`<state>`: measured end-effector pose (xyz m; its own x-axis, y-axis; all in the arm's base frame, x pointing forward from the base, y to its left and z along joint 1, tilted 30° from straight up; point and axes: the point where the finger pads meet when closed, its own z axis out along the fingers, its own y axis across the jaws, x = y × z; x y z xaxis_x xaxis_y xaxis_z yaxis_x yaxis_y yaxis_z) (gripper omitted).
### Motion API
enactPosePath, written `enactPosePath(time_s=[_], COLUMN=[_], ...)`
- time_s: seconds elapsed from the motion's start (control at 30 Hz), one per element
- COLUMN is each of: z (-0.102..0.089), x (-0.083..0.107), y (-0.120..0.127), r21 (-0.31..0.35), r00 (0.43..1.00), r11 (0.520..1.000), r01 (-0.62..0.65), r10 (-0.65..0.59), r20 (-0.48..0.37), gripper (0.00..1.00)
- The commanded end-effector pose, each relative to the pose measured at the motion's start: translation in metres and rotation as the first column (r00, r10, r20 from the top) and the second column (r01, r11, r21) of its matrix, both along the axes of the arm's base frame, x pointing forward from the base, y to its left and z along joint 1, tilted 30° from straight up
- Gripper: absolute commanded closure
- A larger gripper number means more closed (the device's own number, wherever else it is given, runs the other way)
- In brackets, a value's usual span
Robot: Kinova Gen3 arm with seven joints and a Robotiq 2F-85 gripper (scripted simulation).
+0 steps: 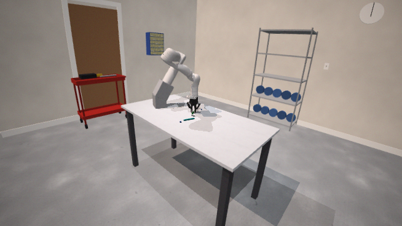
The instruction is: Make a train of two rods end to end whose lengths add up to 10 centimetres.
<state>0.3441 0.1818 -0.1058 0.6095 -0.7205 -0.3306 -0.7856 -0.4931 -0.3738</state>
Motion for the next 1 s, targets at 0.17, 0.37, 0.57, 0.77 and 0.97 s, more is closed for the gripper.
enactPosePath(time_s=[0.17, 0.37, 0.57, 0.77, 0.97], z=[0.002, 0.012, 0.039, 0.064, 0.075], x=[0.000, -0.001, -0.004, -0.007, -0.009], y=[-0.001, -0.007, -0.022, -0.036, -0.042], r21=[0.000, 0.000, 0.000, 0.000, 0.000], r00=[1.000, 1.000, 1.000, 1.000, 1.000], r11=[1.000, 1.000, 1.000, 1.000, 1.000], r01=[0.001, 0.001, 0.001, 0.001, 0.000], r10=[-0.001, -0.001, -0.001, -0.001, 0.000], r20=[0.001, 0.001, 0.001, 0.001, 0.001], gripper=[0.76, 0.76, 0.76, 0.76, 0.76])
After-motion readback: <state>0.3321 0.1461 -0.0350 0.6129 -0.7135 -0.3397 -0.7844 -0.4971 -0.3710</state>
